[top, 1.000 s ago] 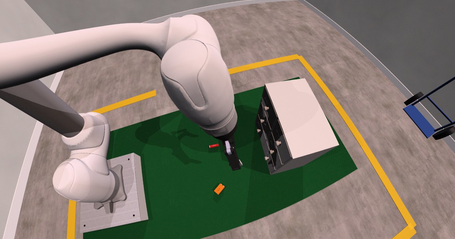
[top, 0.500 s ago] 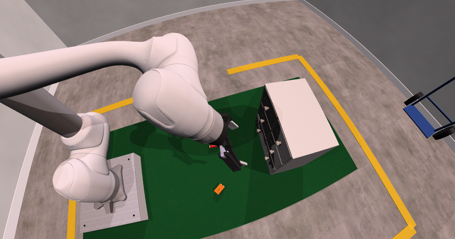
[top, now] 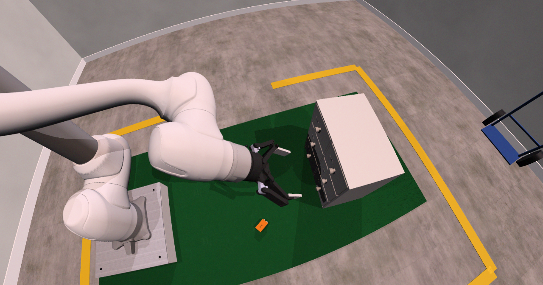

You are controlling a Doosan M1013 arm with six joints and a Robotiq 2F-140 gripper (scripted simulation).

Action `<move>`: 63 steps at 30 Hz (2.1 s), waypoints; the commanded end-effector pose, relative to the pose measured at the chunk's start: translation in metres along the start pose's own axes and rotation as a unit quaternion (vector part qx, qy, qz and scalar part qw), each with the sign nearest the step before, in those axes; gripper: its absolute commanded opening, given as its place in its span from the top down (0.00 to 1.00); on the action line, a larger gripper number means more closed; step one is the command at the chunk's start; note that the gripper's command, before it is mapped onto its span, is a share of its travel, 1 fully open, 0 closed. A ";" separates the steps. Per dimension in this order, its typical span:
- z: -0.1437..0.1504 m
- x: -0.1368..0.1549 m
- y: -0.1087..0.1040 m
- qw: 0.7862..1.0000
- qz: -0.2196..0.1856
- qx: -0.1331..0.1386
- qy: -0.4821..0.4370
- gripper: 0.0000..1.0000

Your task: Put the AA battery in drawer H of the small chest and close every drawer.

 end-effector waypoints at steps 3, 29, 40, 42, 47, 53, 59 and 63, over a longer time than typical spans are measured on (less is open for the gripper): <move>0.001 0.000 0.005 1.000 0.023 0.007 0.001 0.00; 0.002 -0.001 0.009 0.999 0.046 0.007 0.000 0.00; 0.003 0.003 0.012 0.999 0.052 0.009 0.000 0.00; 0.004 0.003 0.013 0.998 0.054 0.010 0.000 0.00; 0.004 0.002 0.014 0.998 0.061 0.009 0.000 0.00; 0.001 0.002 0.015 0.998 0.069 0.004 0.000 0.00; 0.000 0.002 0.023 0.994 0.109 0.000 0.000 0.00; 0.000 0.003 0.032 0.989 0.150 -0.003 0.000 0.00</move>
Point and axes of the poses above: the point where the finger pads meet when closed, its own y axis out along the fingers, its own z axis across the jaws, x = y × z, the point moved 2 cm from there along -y, back along the fingers, and after that the axes turned 3 degrees about y, right-handed, at the moved point
